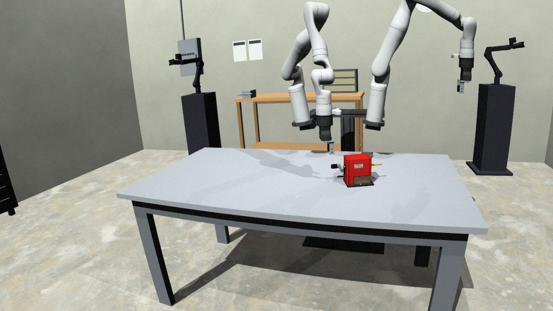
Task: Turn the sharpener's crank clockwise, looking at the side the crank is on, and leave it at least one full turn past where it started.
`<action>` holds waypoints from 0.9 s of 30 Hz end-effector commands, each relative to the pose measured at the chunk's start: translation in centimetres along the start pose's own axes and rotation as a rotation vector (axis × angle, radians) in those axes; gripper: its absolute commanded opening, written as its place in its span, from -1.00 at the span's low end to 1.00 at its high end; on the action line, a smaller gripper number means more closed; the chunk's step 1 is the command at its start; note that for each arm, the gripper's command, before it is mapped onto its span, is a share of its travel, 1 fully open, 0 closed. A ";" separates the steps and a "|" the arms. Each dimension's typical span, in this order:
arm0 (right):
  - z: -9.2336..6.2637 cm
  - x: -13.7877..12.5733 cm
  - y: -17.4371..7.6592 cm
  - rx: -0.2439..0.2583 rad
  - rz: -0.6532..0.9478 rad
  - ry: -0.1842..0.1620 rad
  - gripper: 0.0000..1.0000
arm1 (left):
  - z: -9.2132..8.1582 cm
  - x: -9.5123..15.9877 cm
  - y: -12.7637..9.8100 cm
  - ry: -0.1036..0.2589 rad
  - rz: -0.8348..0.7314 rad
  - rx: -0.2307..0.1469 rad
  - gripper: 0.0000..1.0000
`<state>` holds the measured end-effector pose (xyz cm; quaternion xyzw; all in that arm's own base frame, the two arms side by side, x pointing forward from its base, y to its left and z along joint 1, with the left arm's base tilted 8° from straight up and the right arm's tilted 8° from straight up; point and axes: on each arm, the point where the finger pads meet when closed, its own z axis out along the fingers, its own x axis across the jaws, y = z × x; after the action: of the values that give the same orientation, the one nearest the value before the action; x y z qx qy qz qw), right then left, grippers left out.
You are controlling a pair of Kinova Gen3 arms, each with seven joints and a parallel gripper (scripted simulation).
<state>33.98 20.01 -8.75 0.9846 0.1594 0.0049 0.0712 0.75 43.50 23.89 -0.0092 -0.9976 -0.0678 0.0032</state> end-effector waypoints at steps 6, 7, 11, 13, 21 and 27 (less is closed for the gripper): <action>-0.1 0.1 0.0 0.001 0.000 0.001 0.93 | -0.1 0.0 0.0 0.000 0.000 -0.002 1.00; 0.0 0.1 0.0 0.001 0.000 0.001 0.93 | -0.1 0.0 0.0 0.000 0.000 -0.002 1.00; 0.0 0.1 0.0 0.001 0.000 0.001 0.93 | -0.1 0.0 0.0 0.000 0.000 -0.002 1.00; 0.0 0.1 0.0 0.001 0.000 0.001 0.93 | -0.1 0.0 0.0 0.000 0.000 -0.002 1.00; 0.4 0.1 0.0 0.001 0.000 0.001 0.93 | -0.1 0.0 0.0 0.000 0.000 -0.002 1.00; 1.0 0.1 0.0 0.001 0.000 0.001 0.93 | -0.1 0.0 0.0 0.000 0.000 -0.002 1.00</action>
<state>34.01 19.90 -9.58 0.9846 0.1594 0.0049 0.0712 0.75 43.50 23.89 -0.0092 -0.9976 -0.0678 0.0032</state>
